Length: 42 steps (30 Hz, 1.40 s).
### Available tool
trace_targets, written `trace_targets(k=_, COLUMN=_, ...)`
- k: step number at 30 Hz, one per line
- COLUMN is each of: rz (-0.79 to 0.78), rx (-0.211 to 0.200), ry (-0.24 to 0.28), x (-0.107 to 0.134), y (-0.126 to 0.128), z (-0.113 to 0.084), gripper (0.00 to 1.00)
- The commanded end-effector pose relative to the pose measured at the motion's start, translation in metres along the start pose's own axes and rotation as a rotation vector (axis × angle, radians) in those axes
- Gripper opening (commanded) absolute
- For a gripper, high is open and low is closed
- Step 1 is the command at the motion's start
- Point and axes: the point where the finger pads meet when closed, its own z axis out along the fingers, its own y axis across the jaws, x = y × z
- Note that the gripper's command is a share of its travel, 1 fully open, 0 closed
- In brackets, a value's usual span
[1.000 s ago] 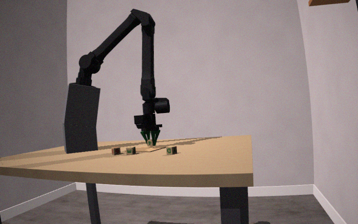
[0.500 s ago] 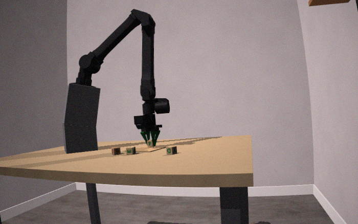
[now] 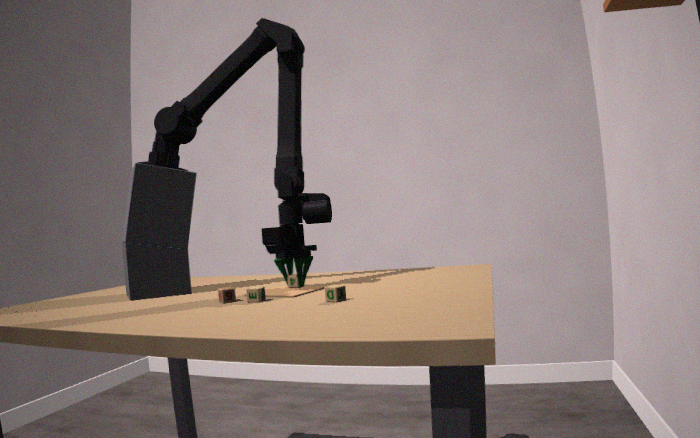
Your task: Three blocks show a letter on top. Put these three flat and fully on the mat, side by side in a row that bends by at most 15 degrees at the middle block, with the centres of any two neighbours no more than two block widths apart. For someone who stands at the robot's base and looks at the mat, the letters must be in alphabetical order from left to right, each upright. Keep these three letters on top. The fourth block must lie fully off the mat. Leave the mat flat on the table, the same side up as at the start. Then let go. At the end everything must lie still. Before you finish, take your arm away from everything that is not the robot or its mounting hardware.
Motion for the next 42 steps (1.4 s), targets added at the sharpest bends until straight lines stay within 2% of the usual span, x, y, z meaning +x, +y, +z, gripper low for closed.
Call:
trace_targets(k=1, rz=-0.002, rx=-0.012, ry=-0.002, x=0.0033, y=0.0031, z=0.0013, gripper=0.26)
trace_targets(k=7, rz=-0.002, rx=-0.012, ry=-0.002, x=0.0033, y=0.0031, z=0.0013, gripper=0.26)
trace_targets(k=8, rz=-0.002, rx=-0.012, ry=-0.002, x=0.0033, y=0.0031, z=0.0013, gripper=0.3)
trace_targets(k=12, rz=-0.002, rx=-0.012, ry=-0.002, x=0.0033, y=0.0031, z=0.0013, gripper=0.3)
trace_targets(k=13, rz=-0.002, rx=-0.012, ry=-0.002, x=0.0033, y=0.0031, z=0.0013, gripper=0.34)
trace_targets(k=21, rz=-0.002, rx=-0.012, ry=-0.002, x=0.0033, y=0.0031, z=0.0013, gripper=0.42)
trace_targets(k=22, rz=-0.002, rx=-0.012, ry=-0.002, x=0.0033, y=0.0031, z=0.0013, gripper=0.46)
trace_targets(k=32, rz=-0.002, rx=-0.012, ry=-0.002, x=0.0033, y=0.0031, z=0.0013, gripper=0.46)
trace_targets(k=33, rz=-0.002, rx=-0.012, ry=-0.002, x=0.0033, y=0.0031, z=0.0013, gripper=0.97)
trace_targets(k=42, rz=-0.002, rx=-0.012, ry=-0.002, x=0.0033, y=0.0031, z=0.0013, gripper=0.97)
